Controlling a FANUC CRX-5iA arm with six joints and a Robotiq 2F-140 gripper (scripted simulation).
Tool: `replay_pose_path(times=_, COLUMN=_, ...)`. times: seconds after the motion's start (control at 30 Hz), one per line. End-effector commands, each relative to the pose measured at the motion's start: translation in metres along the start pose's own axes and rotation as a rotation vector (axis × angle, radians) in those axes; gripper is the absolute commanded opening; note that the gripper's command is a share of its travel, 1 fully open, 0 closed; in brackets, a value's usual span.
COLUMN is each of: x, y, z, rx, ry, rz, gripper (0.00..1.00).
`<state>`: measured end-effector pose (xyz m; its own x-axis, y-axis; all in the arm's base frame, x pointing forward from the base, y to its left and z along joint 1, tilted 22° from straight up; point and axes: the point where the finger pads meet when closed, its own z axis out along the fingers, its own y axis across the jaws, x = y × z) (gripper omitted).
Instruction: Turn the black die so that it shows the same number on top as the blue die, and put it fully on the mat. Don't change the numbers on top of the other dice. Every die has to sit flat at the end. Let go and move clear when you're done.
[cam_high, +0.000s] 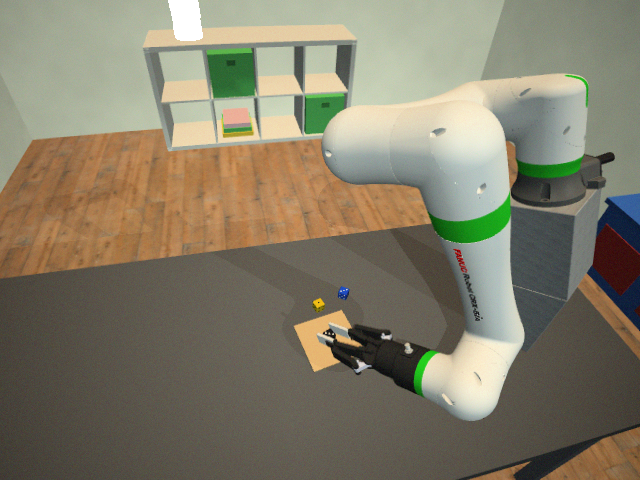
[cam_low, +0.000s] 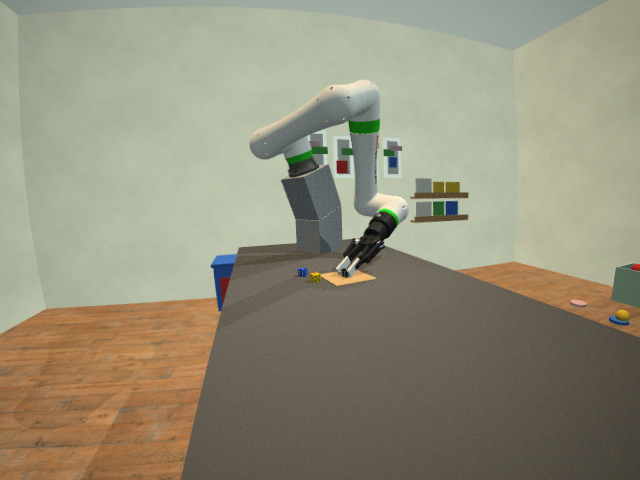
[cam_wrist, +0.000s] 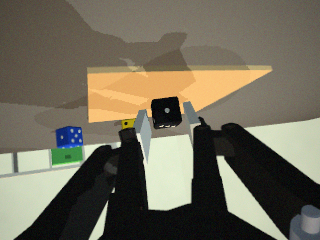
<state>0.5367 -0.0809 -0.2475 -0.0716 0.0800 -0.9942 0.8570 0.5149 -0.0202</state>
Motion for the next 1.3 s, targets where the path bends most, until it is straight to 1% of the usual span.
replay_pose_path(times=0.0, x=0.000, y=0.000, z=0.000, rx=0.000, ry=0.000, rz=0.000, gripper=0.25)
replay_pose_path(times=0.33, x=0.000, y=0.000, z=-0.003, rx=0.000, ry=0.000, rz=0.000, gripper=0.25)
replay_pose_path(times=0.47, x=0.000, y=0.000, z=-0.014, rx=0.000, ry=0.000, rz=0.000, gripper=0.25)
replay_pose_path(times=0.63, x=0.000, y=0.000, z=-0.033, rx=0.000, ry=0.000, rz=0.000, gripper=0.25)
replay_pose_path(times=0.7, x=0.000, y=0.000, z=-0.033, rx=0.000, ry=0.000, rz=0.000, gripper=0.25)
replay_pose_path(times=0.9, x=0.000, y=0.000, z=-0.048, rx=0.000, ry=0.000, rz=0.000, gripper=0.25)
replay_pose_path(times=1.27, x=-0.003, y=0.000, z=-0.052, rx=0.000, ry=0.000, rz=0.000, gripper=0.25)
